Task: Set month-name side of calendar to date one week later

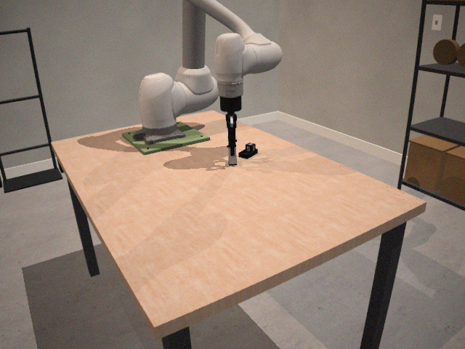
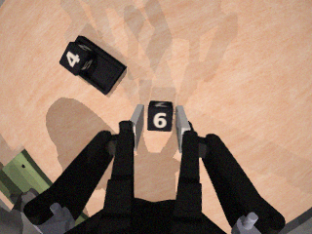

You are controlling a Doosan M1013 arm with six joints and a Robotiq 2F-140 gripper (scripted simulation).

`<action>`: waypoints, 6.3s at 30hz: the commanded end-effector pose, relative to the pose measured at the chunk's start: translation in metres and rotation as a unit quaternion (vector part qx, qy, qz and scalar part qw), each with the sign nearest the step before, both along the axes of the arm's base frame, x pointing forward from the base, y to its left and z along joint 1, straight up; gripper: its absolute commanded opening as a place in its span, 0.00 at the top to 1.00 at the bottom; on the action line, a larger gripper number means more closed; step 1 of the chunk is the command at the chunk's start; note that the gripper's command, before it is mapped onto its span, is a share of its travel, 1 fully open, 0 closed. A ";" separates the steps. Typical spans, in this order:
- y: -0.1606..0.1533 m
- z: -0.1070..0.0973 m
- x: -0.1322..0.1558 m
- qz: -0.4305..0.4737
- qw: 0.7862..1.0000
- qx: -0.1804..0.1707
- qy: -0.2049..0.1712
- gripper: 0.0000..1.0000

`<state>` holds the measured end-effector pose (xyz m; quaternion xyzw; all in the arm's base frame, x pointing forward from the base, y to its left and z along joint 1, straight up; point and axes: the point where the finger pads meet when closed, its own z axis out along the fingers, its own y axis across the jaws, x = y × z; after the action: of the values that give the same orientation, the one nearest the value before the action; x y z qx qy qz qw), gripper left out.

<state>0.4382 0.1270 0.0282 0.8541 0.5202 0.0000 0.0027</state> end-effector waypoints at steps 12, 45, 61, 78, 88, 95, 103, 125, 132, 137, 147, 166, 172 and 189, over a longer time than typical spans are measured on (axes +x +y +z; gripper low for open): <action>0.000 0.000 0.000 0.000 1.000 0.000 0.000 0.65; 0.000 0.000 0.000 0.000 1.000 0.000 0.000 0.76; 0.000 0.054 0.000 0.000 1.000 0.000 0.000 0.76; 0.000 0.100 0.000 0.000 1.000 0.000 0.000 0.76; 0.001 0.100 0.000 0.024 1.000 0.000 0.000 0.76; 0.001 0.100 0.000 0.170 0.985 0.000 0.001 0.76; 0.001 0.100 0.000 0.299 0.954 -0.001 0.001 0.76; 0.001 0.100 0.000 0.673 0.739 -0.002 0.003 0.76; 0.001 0.100 0.000 0.770 0.638 -0.002 0.004 0.76; 0.001 0.100 0.000 0.822 0.570 -0.002 0.004 0.76; 0.001 0.101 0.000 0.913 0.408 -0.003 0.004 0.76; 0.001 0.101 0.000 0.948 0.319 -0.003 0.004 0.76; 0.001 0.100 0.000 0.948 0.319 -0.003 0.004 0.76; 0.001 0.054 0.000 0.948 0.319 -0.003 0.004 0.76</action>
<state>0.4379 0.1281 0.0910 -0.2203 0.9754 -0.0026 0.0007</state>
